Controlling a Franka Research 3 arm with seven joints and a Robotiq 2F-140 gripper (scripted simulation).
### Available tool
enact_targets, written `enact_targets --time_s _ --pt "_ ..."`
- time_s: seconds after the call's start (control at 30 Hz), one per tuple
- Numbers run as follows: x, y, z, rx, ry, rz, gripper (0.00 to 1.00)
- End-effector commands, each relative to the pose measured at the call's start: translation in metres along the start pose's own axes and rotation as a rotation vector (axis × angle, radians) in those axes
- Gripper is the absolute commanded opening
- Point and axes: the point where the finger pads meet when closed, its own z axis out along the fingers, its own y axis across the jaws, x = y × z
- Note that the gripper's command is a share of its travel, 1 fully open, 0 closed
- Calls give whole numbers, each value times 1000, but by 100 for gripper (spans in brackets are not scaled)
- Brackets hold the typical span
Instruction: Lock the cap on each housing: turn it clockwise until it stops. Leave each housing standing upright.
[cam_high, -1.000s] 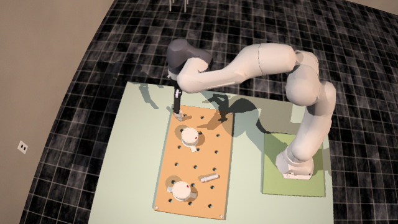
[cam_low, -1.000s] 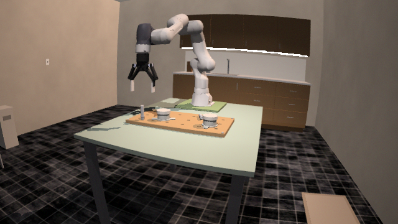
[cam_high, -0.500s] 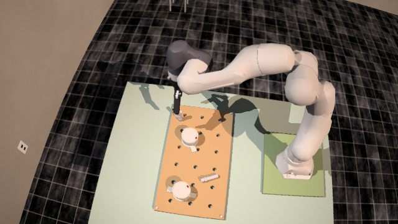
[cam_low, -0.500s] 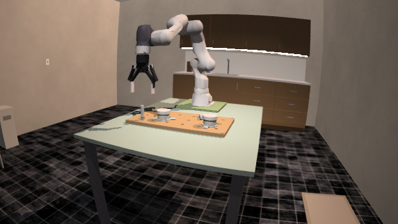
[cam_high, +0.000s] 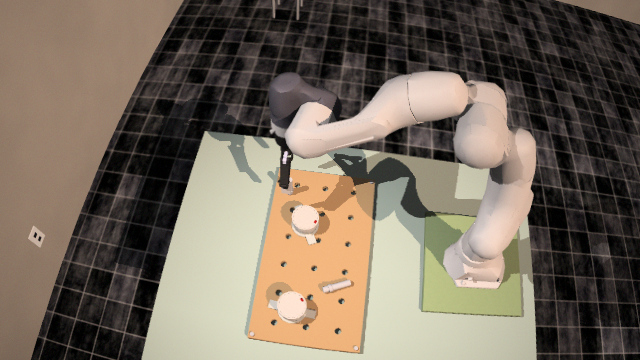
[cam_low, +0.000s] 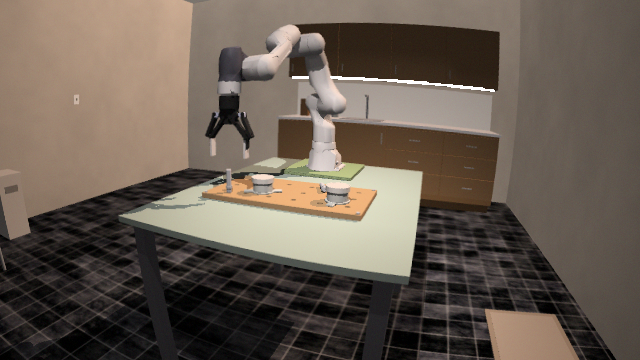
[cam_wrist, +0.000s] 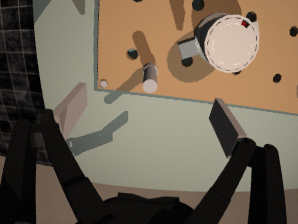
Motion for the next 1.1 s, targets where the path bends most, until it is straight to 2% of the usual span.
enact_targets --time_s 0.0,0.1,0.13,1.07 --pt "-3 -1 4 5 -7 5 100" --pt "-3 -1 4 5 -7 5 100" --pt "-3 -1 4 5 -7 5 36" --pt "-3 -1 4 5 -7 5 36"
